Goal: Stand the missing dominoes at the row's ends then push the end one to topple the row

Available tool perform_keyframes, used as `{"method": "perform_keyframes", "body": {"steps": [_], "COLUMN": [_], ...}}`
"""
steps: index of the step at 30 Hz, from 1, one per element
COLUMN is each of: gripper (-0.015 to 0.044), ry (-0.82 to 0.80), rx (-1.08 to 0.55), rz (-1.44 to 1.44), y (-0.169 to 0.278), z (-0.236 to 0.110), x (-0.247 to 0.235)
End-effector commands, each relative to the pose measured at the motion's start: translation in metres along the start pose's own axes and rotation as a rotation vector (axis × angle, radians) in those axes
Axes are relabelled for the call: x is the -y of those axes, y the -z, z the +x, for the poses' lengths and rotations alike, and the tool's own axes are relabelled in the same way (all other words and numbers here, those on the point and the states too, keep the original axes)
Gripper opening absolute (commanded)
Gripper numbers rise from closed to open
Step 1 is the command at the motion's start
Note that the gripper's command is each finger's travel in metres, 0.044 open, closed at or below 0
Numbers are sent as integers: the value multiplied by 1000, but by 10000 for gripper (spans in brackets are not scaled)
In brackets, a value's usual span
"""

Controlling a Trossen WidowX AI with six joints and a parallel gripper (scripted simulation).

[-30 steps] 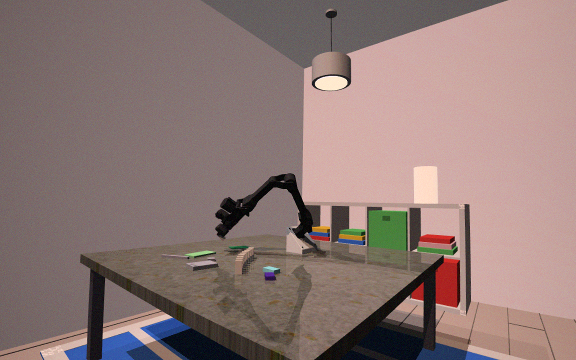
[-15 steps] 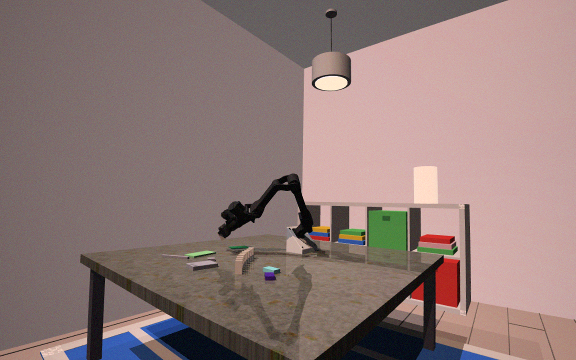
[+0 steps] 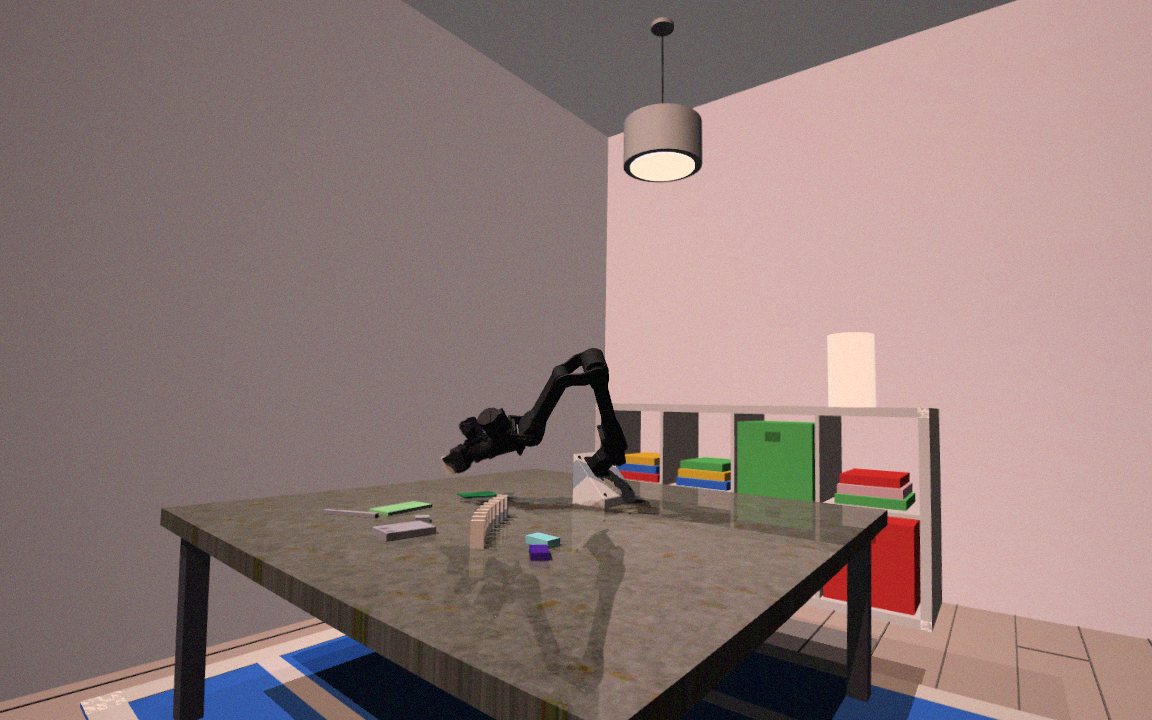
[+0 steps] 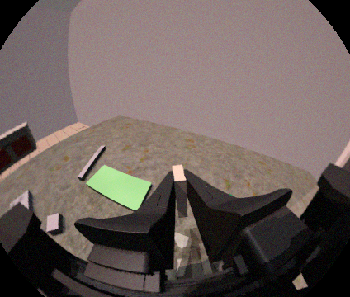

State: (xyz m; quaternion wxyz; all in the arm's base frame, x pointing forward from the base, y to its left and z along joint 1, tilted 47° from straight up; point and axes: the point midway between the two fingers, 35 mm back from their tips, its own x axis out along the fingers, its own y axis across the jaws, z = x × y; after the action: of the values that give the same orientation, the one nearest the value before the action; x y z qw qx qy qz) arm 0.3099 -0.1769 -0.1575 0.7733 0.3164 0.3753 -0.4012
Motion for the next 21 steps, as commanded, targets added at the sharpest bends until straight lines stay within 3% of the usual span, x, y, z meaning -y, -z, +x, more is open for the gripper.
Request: {"method": "perform_keyframes", "body": {"steps": [1,21], "gripper": [29,29], "ry": [-16,-110], "rx": [63,303], "rz": [29,167], "y": [-4,-13], "z": [-11,-69], "x": [-1,1]}}
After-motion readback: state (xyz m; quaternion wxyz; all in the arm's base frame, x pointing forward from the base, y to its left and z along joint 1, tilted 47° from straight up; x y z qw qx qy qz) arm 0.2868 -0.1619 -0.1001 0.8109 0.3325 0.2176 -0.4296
